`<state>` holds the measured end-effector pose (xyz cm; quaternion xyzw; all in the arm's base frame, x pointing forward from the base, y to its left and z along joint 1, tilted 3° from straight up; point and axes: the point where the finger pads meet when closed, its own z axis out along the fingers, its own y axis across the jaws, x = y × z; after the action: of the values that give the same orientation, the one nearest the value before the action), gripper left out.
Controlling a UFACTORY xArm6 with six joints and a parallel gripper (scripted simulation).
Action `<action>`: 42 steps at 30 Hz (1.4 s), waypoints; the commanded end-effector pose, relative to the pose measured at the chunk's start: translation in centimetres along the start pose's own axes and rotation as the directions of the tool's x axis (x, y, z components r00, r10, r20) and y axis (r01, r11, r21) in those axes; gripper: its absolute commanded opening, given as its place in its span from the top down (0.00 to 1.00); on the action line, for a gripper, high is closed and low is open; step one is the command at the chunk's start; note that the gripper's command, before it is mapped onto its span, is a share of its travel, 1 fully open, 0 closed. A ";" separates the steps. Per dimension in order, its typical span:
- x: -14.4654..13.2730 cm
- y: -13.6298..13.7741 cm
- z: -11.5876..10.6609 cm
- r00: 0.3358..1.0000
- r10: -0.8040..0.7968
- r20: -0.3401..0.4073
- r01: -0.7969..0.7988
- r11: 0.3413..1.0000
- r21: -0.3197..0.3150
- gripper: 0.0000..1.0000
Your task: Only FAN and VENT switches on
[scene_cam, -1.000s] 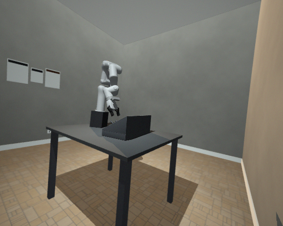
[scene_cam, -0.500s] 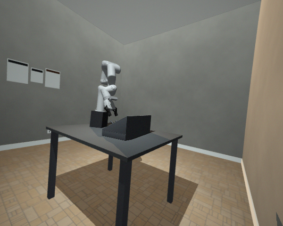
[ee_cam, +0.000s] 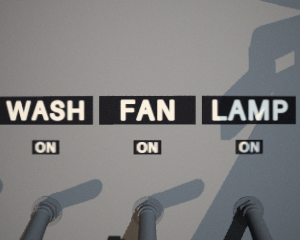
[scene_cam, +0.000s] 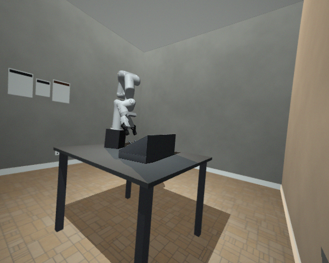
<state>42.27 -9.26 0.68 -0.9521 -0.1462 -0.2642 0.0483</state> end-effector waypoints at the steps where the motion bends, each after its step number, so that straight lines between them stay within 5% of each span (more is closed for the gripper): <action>1: 0.1 0.1 0.0 1.000 -0.001 -0.003 0.001 1.000 -0.002 0.00; 42: 0.1 0.6 0.0 1.000 -0.001 -0.003 0.001 1.000 -0.002 0.00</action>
<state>42.37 -9.60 0.68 -0.9521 -0.1461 -0.2643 0.0482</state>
